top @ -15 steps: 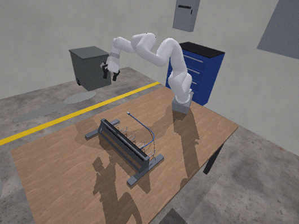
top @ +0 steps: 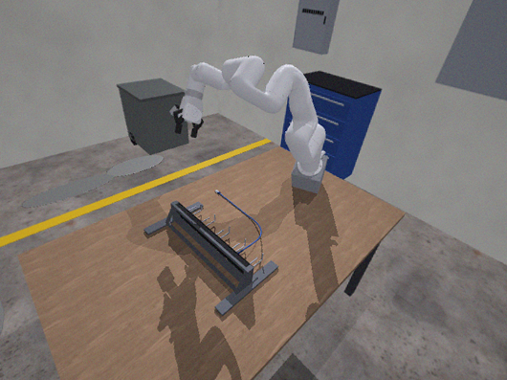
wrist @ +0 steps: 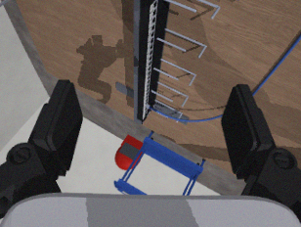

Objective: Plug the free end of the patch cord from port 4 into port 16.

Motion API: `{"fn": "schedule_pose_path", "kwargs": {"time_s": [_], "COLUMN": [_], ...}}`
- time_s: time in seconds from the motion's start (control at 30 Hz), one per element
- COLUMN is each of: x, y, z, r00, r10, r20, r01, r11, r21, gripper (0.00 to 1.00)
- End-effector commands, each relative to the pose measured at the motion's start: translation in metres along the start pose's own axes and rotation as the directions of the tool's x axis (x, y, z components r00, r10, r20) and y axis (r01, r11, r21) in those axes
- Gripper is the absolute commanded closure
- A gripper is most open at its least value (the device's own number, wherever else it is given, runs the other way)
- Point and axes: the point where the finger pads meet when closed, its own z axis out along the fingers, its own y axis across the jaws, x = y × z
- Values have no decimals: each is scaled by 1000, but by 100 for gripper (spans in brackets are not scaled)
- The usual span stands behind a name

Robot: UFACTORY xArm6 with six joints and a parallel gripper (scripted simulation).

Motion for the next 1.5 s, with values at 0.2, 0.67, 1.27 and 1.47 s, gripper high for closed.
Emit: {"fn": "schedule_pose_path", "kwargs": {"time_s": [0.2,0.67,1.27,1.47], "x": [4,-13,-56,-56], "y": [17,126,225,226], "z": [26,137,181,181], "r00": [999,984,970,970], "r10": [26,107,71,71], "r20": [-24,-139,-231,-231], "r01": [-27,-138,-171,-171], "r11": [999,962,877,877], "r21": [-29,-236,-449,-450], "gripper": [0,0,0,100]}}
